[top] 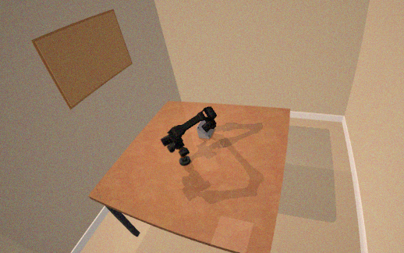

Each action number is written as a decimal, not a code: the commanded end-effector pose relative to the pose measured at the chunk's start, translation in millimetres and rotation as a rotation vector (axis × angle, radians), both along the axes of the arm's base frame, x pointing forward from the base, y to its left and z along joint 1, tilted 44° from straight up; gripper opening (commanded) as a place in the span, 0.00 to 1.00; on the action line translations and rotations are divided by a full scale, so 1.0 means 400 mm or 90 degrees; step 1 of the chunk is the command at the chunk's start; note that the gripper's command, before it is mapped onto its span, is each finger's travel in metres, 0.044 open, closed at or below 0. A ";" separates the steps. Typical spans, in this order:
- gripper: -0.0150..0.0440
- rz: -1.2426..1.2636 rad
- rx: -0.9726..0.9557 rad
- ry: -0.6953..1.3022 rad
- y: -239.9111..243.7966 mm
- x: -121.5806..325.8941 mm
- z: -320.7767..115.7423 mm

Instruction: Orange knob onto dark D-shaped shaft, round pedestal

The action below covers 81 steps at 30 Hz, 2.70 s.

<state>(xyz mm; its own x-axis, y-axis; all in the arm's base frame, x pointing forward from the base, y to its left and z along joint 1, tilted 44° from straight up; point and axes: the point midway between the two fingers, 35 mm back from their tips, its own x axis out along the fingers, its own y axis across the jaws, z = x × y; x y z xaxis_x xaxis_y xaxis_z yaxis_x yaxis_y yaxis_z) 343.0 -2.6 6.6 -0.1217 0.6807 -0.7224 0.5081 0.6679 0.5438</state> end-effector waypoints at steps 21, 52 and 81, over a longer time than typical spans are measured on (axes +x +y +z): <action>0.25 -0.021 -0.006 0.017 -0.002 -0.003 -0.003; 0.25 -0.118 -0.022 0.108 0.004 -0.002 -0.009; 0.25 -0.214 -0.038 0.198 0.001 0.007 -0.002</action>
